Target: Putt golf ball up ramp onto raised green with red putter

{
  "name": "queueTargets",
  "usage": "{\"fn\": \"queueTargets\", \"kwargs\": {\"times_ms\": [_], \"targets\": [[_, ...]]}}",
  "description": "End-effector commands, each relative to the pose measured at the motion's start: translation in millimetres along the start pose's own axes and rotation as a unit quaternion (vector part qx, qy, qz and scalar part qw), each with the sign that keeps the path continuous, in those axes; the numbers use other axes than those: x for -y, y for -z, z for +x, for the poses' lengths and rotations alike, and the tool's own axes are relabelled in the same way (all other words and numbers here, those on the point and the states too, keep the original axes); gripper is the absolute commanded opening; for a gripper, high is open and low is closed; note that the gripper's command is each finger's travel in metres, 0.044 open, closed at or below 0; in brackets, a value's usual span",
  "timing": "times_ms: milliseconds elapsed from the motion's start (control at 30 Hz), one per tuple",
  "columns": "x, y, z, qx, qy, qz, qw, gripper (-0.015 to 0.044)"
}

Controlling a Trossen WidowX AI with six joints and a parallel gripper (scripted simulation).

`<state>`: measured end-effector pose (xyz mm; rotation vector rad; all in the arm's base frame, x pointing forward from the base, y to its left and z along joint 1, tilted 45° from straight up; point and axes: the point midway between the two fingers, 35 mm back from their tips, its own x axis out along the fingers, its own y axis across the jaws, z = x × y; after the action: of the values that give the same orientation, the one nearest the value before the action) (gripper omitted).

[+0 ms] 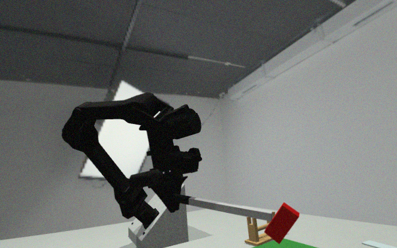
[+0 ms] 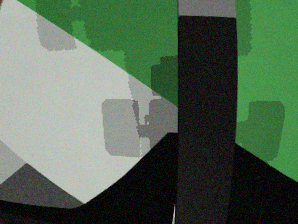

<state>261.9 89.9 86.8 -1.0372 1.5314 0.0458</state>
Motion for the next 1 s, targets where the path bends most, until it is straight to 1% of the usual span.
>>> {"fn": "queueTargets", "kwargs": {"times_ms": [0, 267, 533, 600, 967], "targets": [[29, 20, -9, 0.000, 0.016, 0.109, 0.994, 0.0000], [72, 65, -19, -0.009, 0.044, 0.295, 0.954, 0.0000], [105, 116, -28, -0.012, 0.077, 0.467, 0.881, 0.0000], [107, 121, -29, -0.012, 0.080, 0.480, 0.873, 0.0000], [108, 121, -25, -0.012, 0.080, 0.480, 0.873, 0.0000]]}}
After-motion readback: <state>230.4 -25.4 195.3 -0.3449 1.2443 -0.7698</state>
